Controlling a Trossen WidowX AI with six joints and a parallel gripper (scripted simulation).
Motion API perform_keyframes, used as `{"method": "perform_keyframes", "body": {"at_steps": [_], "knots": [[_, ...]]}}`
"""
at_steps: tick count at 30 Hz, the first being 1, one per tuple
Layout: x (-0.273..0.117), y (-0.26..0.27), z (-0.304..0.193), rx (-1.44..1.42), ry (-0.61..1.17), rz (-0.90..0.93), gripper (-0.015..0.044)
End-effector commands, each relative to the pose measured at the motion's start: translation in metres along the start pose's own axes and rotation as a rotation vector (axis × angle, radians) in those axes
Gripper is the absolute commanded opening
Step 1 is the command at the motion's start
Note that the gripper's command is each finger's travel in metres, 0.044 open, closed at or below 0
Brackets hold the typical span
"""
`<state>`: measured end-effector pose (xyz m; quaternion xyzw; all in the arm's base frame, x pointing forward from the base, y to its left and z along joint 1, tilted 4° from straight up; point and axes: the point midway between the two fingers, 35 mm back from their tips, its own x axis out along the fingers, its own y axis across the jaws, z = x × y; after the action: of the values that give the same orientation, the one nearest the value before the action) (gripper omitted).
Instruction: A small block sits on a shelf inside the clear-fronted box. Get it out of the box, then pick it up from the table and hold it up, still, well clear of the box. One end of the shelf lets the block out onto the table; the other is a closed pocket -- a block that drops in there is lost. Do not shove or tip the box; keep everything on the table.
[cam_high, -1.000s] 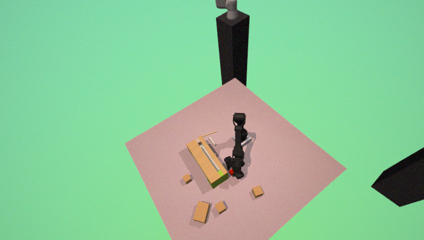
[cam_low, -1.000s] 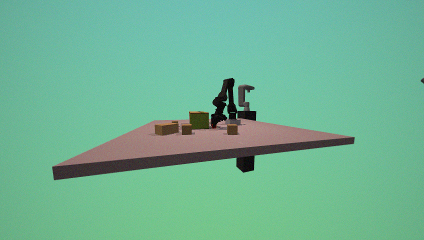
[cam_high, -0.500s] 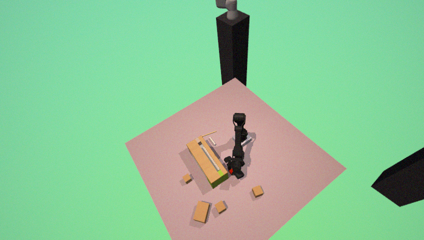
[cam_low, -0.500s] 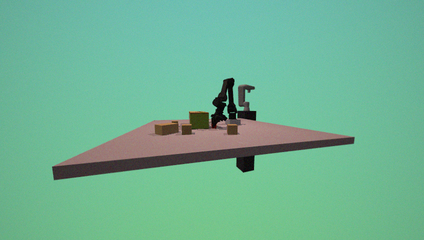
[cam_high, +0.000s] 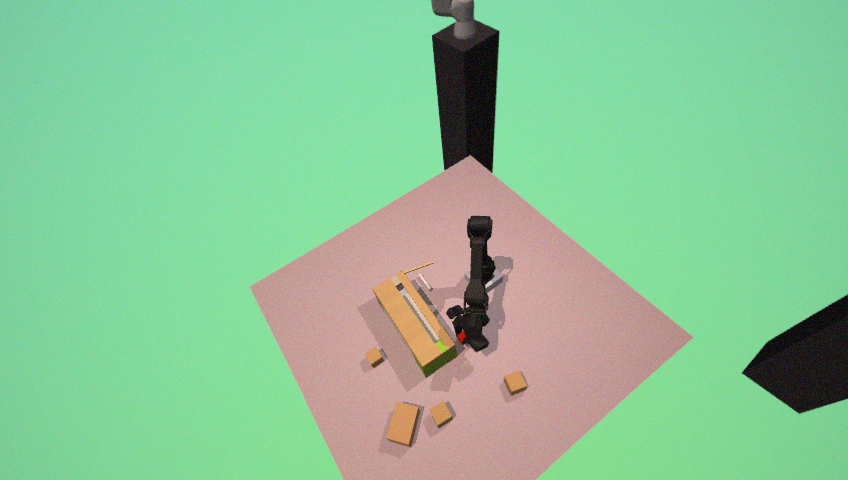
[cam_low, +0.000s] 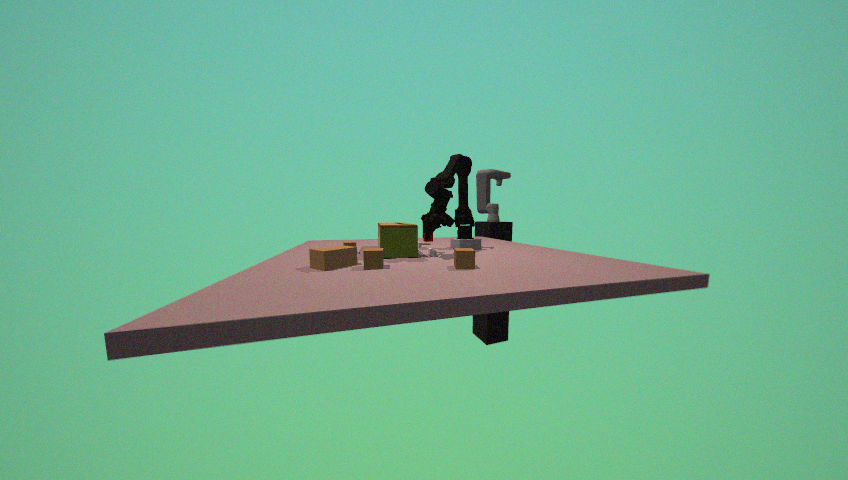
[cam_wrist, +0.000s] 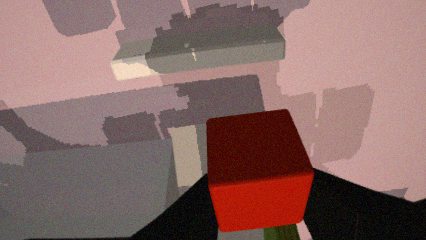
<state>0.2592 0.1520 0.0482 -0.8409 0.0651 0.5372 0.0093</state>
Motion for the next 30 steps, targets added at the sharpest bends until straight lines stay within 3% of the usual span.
{"method": "perform_keyframes", "body": {"at_steps": [1, 22, 30], "knots": [[-0.013, 0.003, -0.006, -0.053, -0.001, -0.031, 0.0000], [-0.097, 0.036, -0.022, -0.496, 0.079, -0.244, 0.0000], [-0.099, 0.037, -0.022, -0.510, 0.084, -0.250, 0.0000]]}}
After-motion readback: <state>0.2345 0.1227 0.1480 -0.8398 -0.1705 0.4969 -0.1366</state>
